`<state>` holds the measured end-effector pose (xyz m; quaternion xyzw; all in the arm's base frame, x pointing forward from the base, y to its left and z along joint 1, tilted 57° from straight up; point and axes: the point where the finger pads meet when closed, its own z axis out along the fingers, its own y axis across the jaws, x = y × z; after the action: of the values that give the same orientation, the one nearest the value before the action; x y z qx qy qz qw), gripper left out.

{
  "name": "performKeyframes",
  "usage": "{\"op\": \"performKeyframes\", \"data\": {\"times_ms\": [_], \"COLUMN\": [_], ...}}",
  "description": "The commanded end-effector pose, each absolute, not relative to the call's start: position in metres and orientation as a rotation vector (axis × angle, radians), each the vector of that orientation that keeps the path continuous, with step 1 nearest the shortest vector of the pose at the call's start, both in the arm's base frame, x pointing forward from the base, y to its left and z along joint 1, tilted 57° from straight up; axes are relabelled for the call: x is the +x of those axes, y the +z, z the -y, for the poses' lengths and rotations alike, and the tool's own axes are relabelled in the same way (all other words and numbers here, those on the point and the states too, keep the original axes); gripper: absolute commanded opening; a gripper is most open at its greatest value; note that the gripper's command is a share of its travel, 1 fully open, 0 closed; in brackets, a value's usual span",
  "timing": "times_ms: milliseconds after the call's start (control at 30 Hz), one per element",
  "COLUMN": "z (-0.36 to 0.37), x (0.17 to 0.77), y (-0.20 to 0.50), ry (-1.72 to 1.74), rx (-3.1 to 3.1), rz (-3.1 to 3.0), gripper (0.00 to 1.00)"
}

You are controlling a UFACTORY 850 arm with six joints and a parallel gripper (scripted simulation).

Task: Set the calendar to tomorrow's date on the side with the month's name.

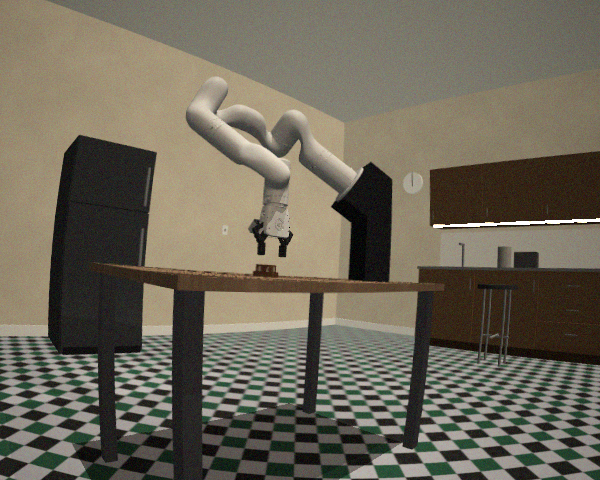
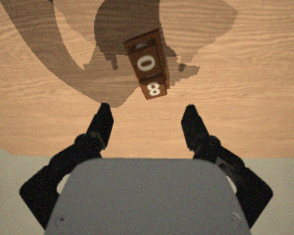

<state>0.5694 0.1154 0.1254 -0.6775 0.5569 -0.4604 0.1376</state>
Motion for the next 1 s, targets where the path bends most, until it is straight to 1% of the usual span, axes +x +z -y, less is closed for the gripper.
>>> {"op": "performKeyframes", "data": {"times_ms": [0, 467, 800, 967], "z": [-0.116, -0.116, -0.120, -0.129], "x": [0.569, 0.569, 0.572, 0.577], "y": [0.126, 0.126, 0.125, 0.125], "ry": [-1.332, -1.329, -1.228, -1.224], "rx": [-1.960, -1.951, -1.678, -1.669], "rz": [-1.610, -1.617, -1.793, -1.798], "gripper": [1.00, 1.00, 1.00, 1.00]}}
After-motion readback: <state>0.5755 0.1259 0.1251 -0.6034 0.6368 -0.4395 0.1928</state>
